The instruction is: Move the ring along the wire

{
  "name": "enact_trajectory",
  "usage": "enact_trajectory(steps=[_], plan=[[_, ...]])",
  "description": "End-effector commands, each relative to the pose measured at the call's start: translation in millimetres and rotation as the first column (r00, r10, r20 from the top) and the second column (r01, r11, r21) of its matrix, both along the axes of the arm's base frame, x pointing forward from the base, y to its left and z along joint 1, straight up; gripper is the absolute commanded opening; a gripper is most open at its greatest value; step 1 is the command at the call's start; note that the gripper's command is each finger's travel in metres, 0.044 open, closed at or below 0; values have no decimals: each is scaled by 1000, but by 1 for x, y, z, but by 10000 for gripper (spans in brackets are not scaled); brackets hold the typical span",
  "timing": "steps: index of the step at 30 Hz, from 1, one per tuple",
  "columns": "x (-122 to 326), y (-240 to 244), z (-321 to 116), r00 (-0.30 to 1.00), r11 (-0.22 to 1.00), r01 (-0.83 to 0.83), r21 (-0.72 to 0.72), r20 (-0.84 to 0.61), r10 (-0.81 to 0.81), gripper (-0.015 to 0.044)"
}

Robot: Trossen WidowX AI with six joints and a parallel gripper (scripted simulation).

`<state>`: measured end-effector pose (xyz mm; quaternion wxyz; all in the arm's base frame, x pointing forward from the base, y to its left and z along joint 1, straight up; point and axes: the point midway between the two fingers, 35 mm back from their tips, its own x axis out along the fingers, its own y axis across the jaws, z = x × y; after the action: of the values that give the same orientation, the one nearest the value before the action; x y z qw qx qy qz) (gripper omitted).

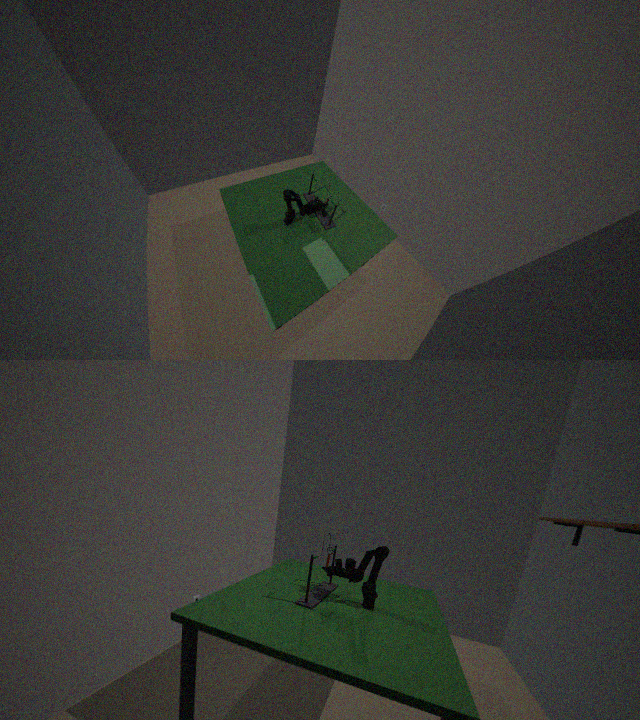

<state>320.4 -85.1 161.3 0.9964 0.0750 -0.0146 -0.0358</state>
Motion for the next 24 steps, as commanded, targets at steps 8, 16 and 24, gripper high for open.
enact_trajectory(steps=[8, 16, 24], plan=[[0, 34, 4, 1000, 980, -2, 199, 5, 1, -150], [1, 60, 17, 1000, 933, -11, 360, 11, 8, -150], [-6, 77, 28, 998, 881, -30, 471, -38, 54, -150]])
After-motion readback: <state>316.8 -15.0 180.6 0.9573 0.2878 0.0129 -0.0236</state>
